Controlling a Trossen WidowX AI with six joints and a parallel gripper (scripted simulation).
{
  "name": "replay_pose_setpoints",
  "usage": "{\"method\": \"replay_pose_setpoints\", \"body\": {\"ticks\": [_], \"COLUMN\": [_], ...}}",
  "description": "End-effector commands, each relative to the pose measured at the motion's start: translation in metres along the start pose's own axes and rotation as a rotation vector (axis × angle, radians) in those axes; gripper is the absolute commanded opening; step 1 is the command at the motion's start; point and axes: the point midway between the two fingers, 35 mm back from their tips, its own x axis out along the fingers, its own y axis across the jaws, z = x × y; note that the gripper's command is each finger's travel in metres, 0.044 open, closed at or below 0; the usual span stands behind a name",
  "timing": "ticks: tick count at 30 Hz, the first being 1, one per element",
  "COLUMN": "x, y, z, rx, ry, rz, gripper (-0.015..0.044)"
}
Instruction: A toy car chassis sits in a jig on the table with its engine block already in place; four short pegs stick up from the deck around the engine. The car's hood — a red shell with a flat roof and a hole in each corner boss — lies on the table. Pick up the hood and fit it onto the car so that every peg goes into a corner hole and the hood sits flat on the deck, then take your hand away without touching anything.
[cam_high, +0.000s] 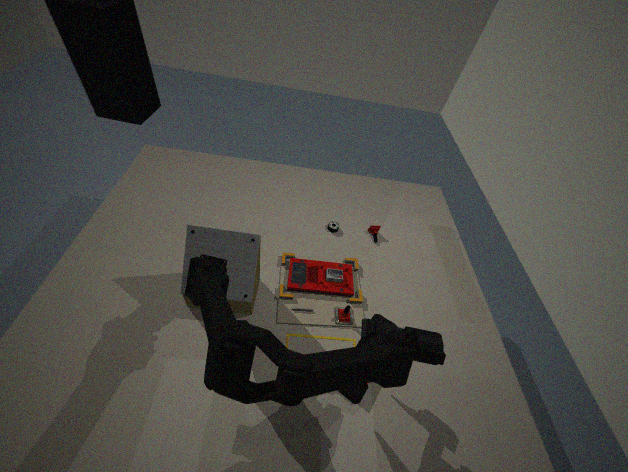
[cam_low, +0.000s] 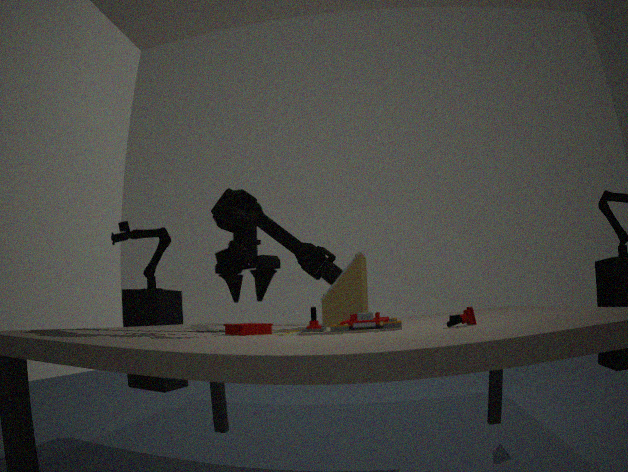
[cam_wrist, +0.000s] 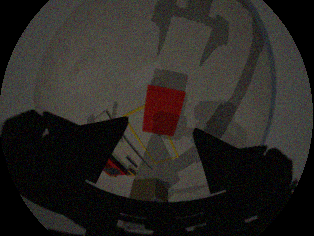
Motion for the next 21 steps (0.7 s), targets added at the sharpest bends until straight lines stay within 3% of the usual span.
{"method": "replay_pose_setpoints", "body": {"ticks": [1,21], "x": [0.004,0.015], "y": [-0.001,0.000], "z": [-0.001,0.000], "rx": [-0.005,-0.005], "ry": [0.003,0.003], "rz": [-0.007,-0.007], "gripper": [0.0440,0.0440]}}
